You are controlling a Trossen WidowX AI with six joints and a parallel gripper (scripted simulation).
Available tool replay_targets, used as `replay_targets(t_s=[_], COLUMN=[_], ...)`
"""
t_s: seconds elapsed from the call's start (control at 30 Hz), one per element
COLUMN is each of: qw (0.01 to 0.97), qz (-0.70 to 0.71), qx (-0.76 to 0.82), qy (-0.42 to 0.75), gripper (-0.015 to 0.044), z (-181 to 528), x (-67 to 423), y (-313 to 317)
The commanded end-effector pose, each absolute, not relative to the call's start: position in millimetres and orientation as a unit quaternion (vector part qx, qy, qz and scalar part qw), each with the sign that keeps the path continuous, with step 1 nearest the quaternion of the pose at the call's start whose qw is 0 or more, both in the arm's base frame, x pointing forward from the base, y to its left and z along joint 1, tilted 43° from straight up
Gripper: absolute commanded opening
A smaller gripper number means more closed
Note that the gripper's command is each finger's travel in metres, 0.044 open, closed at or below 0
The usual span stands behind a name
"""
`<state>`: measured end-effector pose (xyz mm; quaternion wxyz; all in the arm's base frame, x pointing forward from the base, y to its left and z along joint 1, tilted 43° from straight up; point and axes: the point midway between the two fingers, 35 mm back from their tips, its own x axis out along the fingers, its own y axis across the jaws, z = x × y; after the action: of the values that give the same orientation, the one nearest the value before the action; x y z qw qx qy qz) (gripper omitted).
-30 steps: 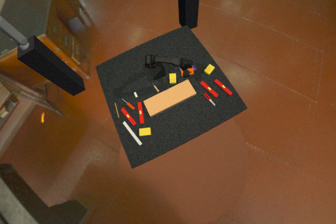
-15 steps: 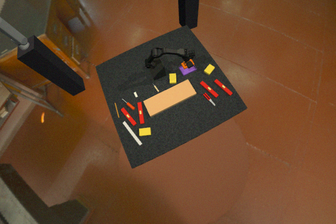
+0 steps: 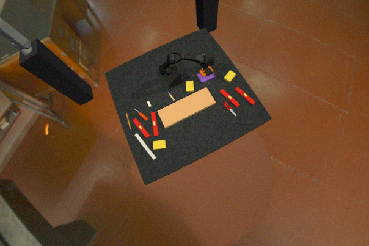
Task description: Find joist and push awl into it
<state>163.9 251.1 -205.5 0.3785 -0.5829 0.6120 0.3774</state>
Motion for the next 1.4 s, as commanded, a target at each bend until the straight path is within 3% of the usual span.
replay_targets(t_s=[0.0,1.07,1.37], qw=[0.379,0.379,0.378], qz=[0.380,0.379,0.378], qx=[-0.584,-0.585,-0.582], qy=[0.608,0.609,0.613], gripper=[0.0000,0.0000,0.0236], z=[-213.6,-258.8,-257.5], x=[164.7,161.9,160.6], y=[245.8,203.2,203.6])
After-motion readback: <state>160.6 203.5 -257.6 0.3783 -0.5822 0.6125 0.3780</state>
